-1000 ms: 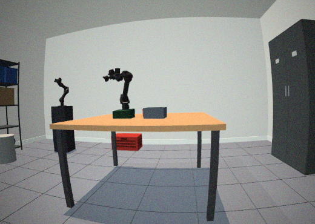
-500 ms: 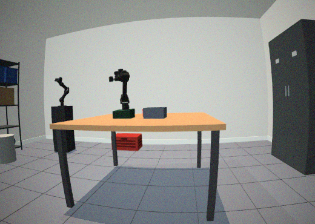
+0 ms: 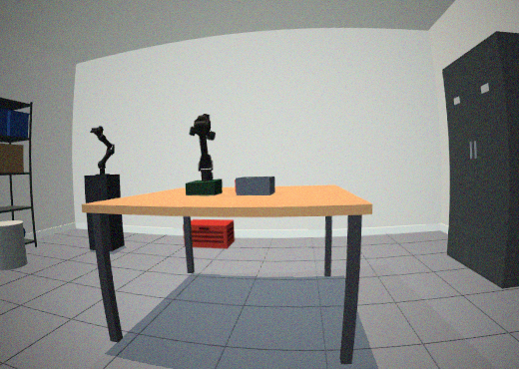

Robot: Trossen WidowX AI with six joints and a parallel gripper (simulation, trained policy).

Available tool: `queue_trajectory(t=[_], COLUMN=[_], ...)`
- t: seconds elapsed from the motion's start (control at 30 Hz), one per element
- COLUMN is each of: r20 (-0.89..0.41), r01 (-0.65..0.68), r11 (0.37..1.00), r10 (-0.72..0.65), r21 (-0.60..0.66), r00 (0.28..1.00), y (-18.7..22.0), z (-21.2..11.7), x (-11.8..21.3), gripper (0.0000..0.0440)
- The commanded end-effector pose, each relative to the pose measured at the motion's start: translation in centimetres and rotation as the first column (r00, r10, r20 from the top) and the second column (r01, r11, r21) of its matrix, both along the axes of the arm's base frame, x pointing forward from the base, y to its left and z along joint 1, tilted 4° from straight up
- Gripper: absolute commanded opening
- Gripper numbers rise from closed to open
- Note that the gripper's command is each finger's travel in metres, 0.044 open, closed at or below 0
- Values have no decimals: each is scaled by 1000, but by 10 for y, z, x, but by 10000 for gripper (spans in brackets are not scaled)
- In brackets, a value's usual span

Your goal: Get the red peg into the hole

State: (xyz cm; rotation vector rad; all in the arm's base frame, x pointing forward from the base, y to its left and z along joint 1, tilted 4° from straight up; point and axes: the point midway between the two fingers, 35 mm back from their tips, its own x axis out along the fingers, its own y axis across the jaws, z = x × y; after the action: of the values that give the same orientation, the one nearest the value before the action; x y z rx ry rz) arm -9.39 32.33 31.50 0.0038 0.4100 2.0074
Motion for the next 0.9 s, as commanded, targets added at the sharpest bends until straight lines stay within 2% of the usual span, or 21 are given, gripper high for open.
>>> queue_trajectory(t=[0.0,0.2,0.4,0.63,0.87], r20=[-33,-81,-113,-130,-122], r01=[77,220,348,471,555], r11=[995,955,879,752,591], r10=[-80,-240,-402,-582,-741], r21=[-68,-200,-325,-462,-585], r00=[996,967,909,803,660], y=[5,7,3,-9,-27], z=[-7,-23,-38,-57,-75], x=[18,55,91,132,168], gripper=[440,440,440,440,440])
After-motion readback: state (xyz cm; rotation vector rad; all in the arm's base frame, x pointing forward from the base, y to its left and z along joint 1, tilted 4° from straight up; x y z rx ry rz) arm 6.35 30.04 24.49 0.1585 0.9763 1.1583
